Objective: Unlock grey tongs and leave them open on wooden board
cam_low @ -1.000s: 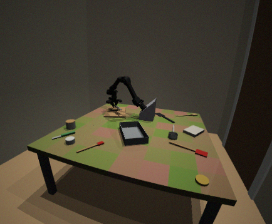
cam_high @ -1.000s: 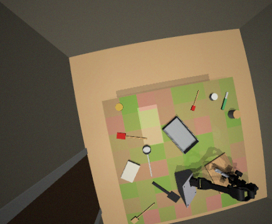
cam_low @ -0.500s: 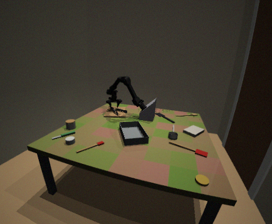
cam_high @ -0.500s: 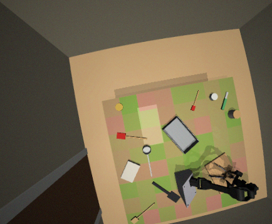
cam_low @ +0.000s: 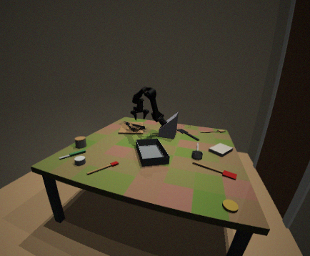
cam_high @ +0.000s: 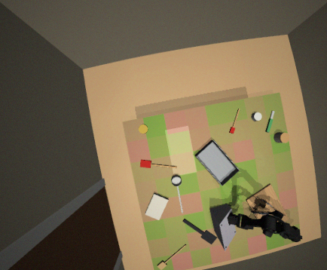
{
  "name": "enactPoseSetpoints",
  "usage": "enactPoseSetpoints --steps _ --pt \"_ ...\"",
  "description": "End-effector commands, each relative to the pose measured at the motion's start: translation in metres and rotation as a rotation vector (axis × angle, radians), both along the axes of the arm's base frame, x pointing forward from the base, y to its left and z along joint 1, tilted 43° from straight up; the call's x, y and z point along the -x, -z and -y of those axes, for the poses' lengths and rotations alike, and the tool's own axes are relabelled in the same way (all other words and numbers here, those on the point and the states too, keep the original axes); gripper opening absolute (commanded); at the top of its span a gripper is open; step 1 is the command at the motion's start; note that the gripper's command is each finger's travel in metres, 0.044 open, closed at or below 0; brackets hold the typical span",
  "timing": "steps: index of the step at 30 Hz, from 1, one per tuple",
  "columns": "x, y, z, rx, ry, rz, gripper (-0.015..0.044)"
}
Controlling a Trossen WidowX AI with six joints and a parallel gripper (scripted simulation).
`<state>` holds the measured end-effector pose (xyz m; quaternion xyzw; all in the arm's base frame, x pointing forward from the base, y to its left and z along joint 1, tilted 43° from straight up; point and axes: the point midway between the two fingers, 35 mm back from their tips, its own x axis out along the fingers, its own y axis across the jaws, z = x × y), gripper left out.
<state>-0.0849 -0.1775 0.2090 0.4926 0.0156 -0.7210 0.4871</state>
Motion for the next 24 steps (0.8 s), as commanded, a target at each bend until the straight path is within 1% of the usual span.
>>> enactPoseSetpoints --steps 1,7,15,24 --pt "-0.013 0.015 -0.019 0.007 -0.003 0.001 0.0440" --pt "-0.012 0.010 -0.023 0.002 -0.003 0.000 0.0440" --pt "-0.012 -0.023 -0.047 0.004 0.003 0.005 0.0440" --pt "-0.012 -0.024 -0.047 0.004 0.003 0.005 0.0440"
